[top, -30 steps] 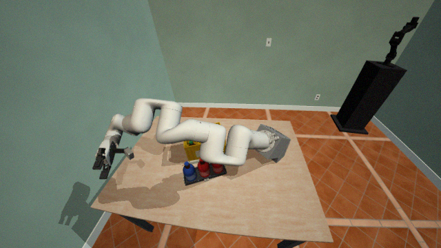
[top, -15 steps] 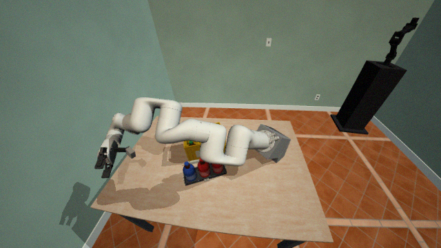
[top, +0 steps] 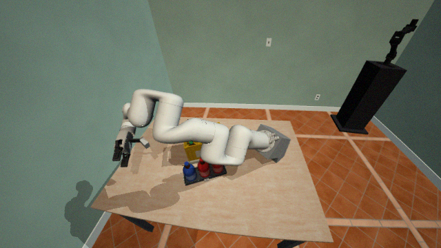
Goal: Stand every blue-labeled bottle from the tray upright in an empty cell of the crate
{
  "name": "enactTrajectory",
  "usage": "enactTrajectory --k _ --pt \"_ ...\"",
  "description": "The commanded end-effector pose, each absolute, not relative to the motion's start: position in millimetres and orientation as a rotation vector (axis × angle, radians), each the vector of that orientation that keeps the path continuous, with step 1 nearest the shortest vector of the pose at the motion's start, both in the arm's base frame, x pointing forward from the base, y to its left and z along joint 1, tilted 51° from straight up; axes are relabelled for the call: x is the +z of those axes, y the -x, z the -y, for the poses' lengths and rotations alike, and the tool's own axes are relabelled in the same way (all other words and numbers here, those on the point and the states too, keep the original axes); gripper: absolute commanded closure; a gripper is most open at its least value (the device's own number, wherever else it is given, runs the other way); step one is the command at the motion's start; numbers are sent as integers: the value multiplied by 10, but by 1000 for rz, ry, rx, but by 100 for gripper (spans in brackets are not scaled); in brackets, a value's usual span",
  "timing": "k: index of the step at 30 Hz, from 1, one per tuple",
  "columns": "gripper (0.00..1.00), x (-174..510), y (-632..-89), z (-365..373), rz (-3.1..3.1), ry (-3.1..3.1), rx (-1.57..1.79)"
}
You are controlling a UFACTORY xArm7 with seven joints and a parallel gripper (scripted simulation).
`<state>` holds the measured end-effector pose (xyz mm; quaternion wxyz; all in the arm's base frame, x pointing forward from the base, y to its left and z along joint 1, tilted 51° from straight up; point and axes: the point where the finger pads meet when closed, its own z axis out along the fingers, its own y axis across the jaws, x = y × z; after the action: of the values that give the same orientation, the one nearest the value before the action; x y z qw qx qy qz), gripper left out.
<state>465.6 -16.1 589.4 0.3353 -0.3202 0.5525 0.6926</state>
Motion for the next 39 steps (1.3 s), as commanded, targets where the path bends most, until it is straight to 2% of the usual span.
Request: enactTrajectory --k 1,9,10,14,15,20,21,26,27,32,33,37,38,39 --pt "0 5504 -4527 364 -1557 690 1748" --pt "0 5283 -4445 478 -1618 619 1721" --pt "0 5030 -4345 612 -1686 536 1689" --pt "0 5030 -4345 612 -1686 536 1689" --pt "0 4731 -4245 764 -1764 436 1645" --pt "0 4731 -4245 764 -1764 436 1645" --pt "0 4398 -4134 930 -1848 325 1591" --pt "0 4398 -4134 930 -1848 325 1591" --pt "0 4042 -4015 1107 -1932 204 1528" --pt "0 4042 -4015 1107 -1932 204 1528" --pt "0 3708 -3904 1275 -2006 88 1464" --pt "0 3708 -3904 1275 -2006 88 1464" --pt "0 3414 -3812 1425 -2067 -16 1403" --pt "0 3414 -3812 1425 -2067 -16 1403"
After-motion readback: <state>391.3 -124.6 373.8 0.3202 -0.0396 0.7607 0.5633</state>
